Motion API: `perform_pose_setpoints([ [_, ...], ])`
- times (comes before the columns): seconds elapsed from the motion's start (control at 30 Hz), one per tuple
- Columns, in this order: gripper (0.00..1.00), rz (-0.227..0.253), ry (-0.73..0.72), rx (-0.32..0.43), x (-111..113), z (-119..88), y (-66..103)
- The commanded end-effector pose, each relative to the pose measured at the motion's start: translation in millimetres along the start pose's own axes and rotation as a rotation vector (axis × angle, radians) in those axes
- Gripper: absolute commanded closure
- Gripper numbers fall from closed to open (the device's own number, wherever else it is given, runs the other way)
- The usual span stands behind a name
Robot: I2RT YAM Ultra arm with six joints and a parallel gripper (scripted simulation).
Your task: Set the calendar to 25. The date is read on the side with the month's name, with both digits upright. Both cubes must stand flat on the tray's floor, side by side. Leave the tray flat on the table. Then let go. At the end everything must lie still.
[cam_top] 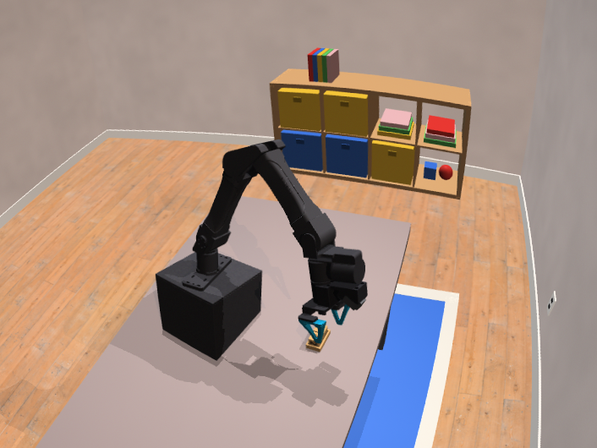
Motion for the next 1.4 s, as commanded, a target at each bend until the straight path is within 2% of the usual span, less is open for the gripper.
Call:
perform_pose_setpoints([
  [0.0,0.00,0.100,0.059,0.103,18,-22,15.5],
  [0.03,0.00,0.138,0.093,0.147,29,-33,20.4],
  [0.07,0.00,0.141,0.096,0.151,30,-34,20.9],
  [0.13,0.00,0.201,0.146,0.220,46,-53,29.6],
  [0.2,0.00,0.201,0.146,0.220,46,-53,29.6],
  [0.27,0.00,0.231,0.171,0.257,53,-63,34.5],
  [0.33,0.00,0.240,0.178,0.268,56,-66,36.1],
  [1.0,0.00,0.237,0.158,0.271,56,-66,35.4],
  [1.1,0.00,0.227,0.082,0.279,56,-67,32.8],
  [1.23,0.00,0.198,-0.116,0.301,58,-68,25.9],
  [1.33,0.00,0.197,-0.124,0.301,58,-68,25.6],
  [1.37,0.00,0.186,-0.192,0.308,58,-69,23.3],
])
Point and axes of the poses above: the point where the finger pads meet when closed, its own y axis back along the fingers, its own x axis across the jaws, z = x × y, the point moved 7 cm from there along y, back along the fingers, and after that the axes turned 7 degrees about -y, right-handed, at the moved point
